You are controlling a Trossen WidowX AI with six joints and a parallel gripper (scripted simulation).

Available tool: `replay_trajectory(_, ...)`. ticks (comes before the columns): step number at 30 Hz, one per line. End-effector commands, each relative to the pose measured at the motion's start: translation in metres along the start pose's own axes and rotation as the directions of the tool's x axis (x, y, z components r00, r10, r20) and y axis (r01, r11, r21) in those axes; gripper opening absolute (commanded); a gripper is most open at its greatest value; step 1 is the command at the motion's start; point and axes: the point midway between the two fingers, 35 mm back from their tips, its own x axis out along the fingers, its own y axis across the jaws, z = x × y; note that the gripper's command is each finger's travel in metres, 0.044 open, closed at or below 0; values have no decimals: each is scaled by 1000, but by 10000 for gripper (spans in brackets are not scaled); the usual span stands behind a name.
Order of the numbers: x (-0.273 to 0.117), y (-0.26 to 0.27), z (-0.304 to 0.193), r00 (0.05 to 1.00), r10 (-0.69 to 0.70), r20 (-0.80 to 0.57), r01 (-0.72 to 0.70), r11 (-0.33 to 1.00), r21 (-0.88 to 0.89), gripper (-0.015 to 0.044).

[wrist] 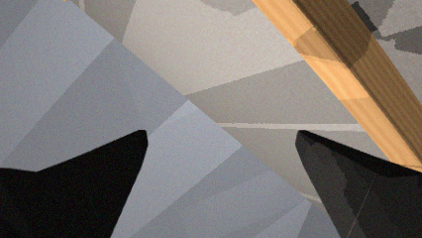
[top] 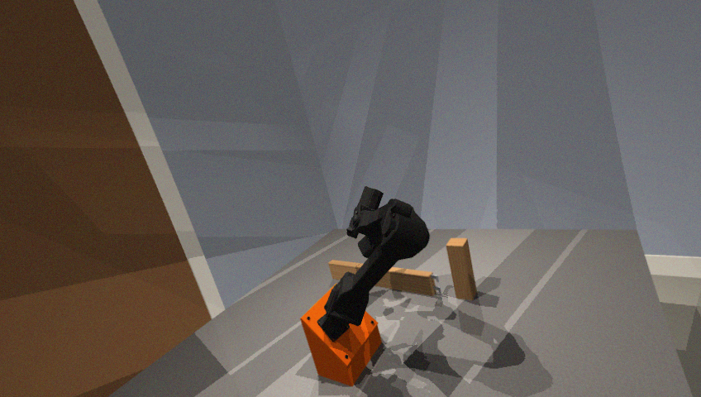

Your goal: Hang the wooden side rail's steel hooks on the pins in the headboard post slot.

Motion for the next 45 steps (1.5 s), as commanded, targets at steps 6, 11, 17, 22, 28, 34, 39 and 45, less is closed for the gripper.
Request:
replay_trajectory(6, 25, 28, 103, 939, -17, 344, -257, 630, 733, 440)
replay_trajectory(11, 26, 31, 118, 920, -23, 390, -320, 528, 786, 440)
replay_trajectory(17, 26, 31, 118, 920, -23, 390, -320, 528, 786, 440)
replay_trajectory(22, 26, 31, 118, 920, -23, 390, -320, 528, 786, 440)
replay_trajectory(28, 26, 31, 118, 920, -23, 390, -320, 528, 786, 440)
replay_trajectory(34, 26, 31, 118, 920, -23, 390, -320, 528, 786, 440)
replay_trajectory(39, 26, 31, 118, 920, -23, 390, -320, 528, 786, 440)
replay_trajectory(45, 30, 25, 97, 945, -60, 322, -208, 650, 731, 440)
